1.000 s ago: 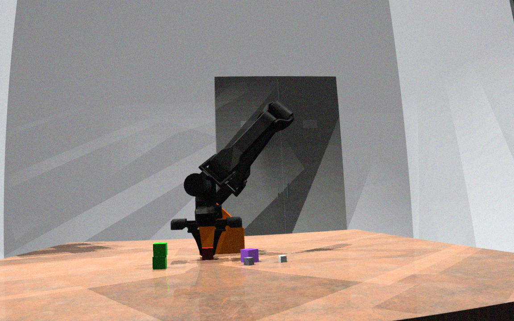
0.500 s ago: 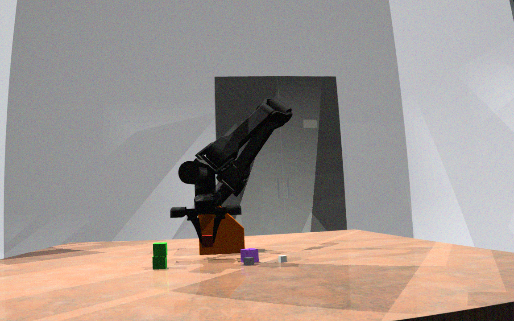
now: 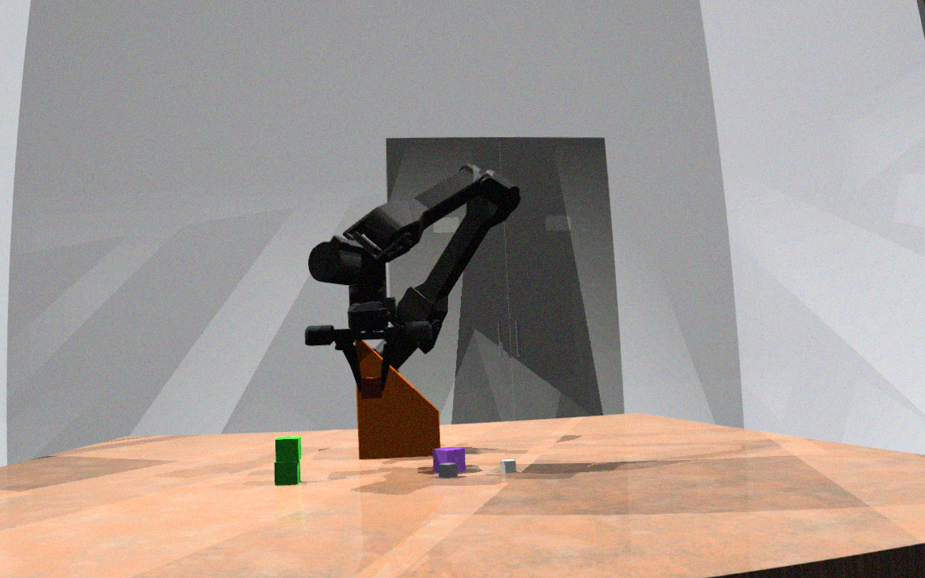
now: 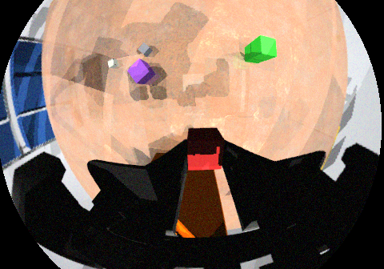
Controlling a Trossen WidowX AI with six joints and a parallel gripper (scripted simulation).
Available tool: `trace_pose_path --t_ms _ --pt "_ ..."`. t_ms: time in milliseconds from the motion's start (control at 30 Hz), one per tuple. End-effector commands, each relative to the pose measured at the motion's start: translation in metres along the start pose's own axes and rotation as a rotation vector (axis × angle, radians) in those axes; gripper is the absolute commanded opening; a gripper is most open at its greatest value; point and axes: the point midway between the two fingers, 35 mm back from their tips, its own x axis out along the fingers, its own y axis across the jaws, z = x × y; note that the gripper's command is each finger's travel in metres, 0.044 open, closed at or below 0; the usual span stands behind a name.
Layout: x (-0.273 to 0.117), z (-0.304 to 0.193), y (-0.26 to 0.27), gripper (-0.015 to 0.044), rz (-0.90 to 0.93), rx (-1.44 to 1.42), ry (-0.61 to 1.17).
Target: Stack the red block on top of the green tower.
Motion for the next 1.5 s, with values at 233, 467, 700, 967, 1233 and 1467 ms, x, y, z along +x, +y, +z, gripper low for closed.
trace_pose_path --t_ms 233,467,700,967,1233,1467 --pt "-0.015 0.002 -0.001 0.0000 -0.006 -0.009 -0.001" --pt "-0.019 0.024 -0.014 0.0000 -0.007 -0.011 -0.003" --pt "-0.021 0.046 -0.031 0.0000 -0.017 -0.024 0.001" --pt "-0.022 0.070 -0.050 0.0000 -0.023 -0.033 0.003" --pt "-0.022 0.092 -0.068 0.0000 -0.019 -0.026 0.000" --pt "-0.021 0.110 -0.085 0.0000 -0.015 -0.021 -0.003"
